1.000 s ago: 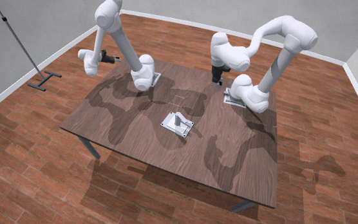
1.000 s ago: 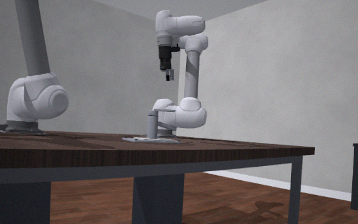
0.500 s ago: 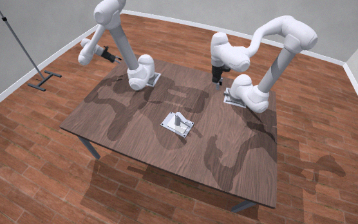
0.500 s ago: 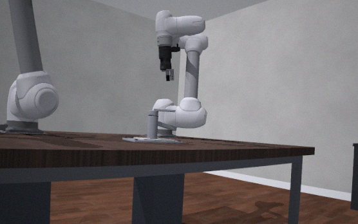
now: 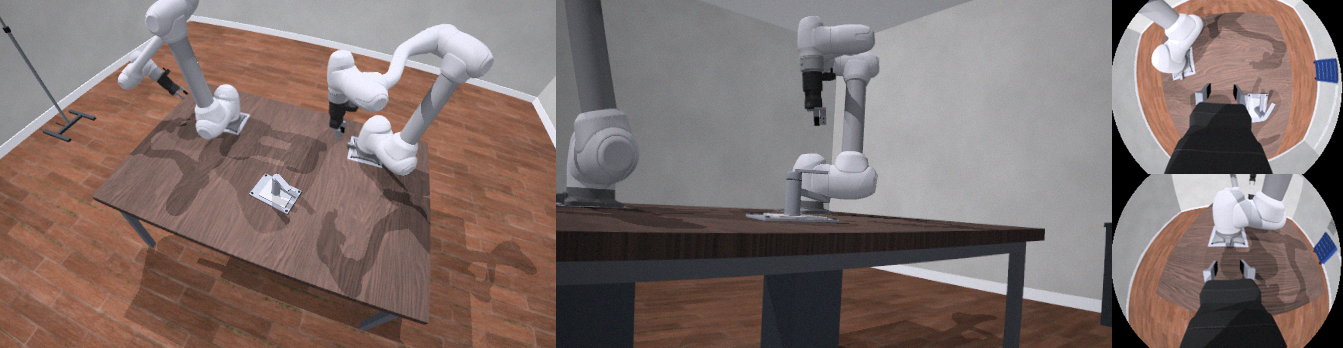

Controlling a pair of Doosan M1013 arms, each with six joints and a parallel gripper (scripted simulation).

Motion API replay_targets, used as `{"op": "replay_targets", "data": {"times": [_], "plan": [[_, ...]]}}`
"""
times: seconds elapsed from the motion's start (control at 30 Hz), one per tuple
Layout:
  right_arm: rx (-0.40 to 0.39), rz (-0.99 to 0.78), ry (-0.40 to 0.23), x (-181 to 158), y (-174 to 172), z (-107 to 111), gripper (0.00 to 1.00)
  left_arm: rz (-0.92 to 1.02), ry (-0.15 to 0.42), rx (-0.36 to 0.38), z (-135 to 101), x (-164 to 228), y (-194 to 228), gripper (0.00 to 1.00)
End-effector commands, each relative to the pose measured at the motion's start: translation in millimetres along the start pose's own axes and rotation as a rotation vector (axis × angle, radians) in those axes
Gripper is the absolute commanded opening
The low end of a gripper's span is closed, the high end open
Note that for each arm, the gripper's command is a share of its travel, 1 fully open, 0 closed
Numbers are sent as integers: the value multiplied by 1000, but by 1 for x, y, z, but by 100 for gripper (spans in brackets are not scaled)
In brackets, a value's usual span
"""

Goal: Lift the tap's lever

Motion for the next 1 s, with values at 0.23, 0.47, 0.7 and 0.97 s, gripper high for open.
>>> {"op": "replay_targets", "data": {"times": [0.23,0.47,0.7,0.97], "plan": [[-6,-31,-64,-2,0,4,100,0,-1,0,0,0,0,100],[-7,-39,-82,-3,0,6,100,0,-1,0,0,0,0,100],[-7,-41,-84,-3,0,6,100,0,-1,0,0,0,0,100],[-7,-41,-84,-3,0,6,100,-84,-17,-26,-8,60,-18,100]]}}
Point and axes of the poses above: on each arm, the point where the finger pads meet when closed, its own z axis back along the fingers, its own x axis across the jaws, y = z × x, the point moved 9 cm from there along z, back along the fingers, and after that the axes turned 10 degrees about -z, right-handed, at the moved point
